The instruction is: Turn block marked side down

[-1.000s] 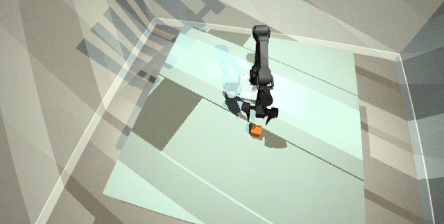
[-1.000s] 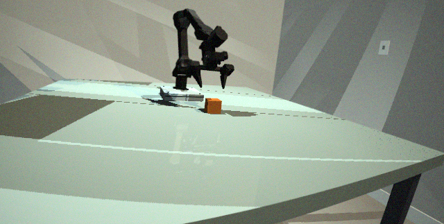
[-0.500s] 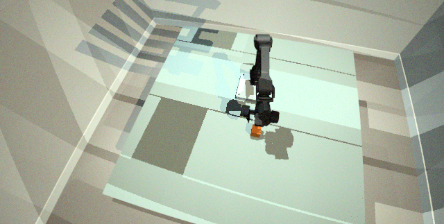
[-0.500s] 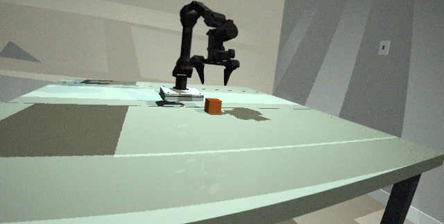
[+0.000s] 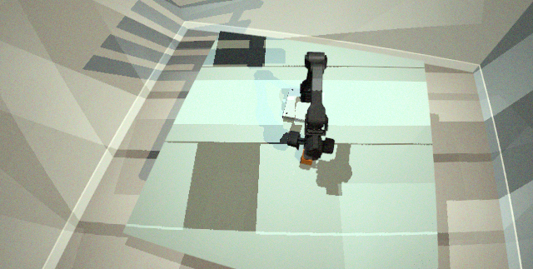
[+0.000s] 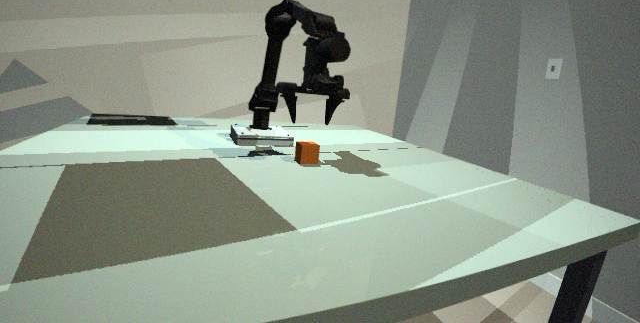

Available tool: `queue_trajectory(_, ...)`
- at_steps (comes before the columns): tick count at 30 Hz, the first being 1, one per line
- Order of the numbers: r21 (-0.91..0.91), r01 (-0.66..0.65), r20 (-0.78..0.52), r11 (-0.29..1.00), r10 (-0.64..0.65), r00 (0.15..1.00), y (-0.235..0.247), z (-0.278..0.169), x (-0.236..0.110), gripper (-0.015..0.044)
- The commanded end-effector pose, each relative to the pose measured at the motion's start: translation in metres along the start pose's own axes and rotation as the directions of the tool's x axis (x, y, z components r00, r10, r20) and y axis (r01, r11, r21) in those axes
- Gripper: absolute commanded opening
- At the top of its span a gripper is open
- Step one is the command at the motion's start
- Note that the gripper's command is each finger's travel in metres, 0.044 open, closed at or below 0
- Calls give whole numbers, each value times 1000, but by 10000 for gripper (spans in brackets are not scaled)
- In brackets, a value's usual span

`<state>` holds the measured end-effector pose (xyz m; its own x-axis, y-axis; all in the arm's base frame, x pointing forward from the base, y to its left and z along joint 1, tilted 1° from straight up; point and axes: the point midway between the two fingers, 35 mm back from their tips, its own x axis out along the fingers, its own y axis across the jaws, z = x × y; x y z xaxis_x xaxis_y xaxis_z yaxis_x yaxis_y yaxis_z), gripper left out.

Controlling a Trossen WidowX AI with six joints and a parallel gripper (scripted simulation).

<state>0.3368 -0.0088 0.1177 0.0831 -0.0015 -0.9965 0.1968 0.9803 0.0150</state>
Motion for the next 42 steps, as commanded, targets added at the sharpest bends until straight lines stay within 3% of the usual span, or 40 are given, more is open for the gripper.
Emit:
queue_trajectory(1,-3,-1,-28,1000,1,1000,0,-5,20,440)
queue_trajectory(38,-3,-1,-28,1000,1,1000,0,-6,73,440)
queue_trajectory(42,-3,-1,-28,1000,1,1000,0,-6,73,335)
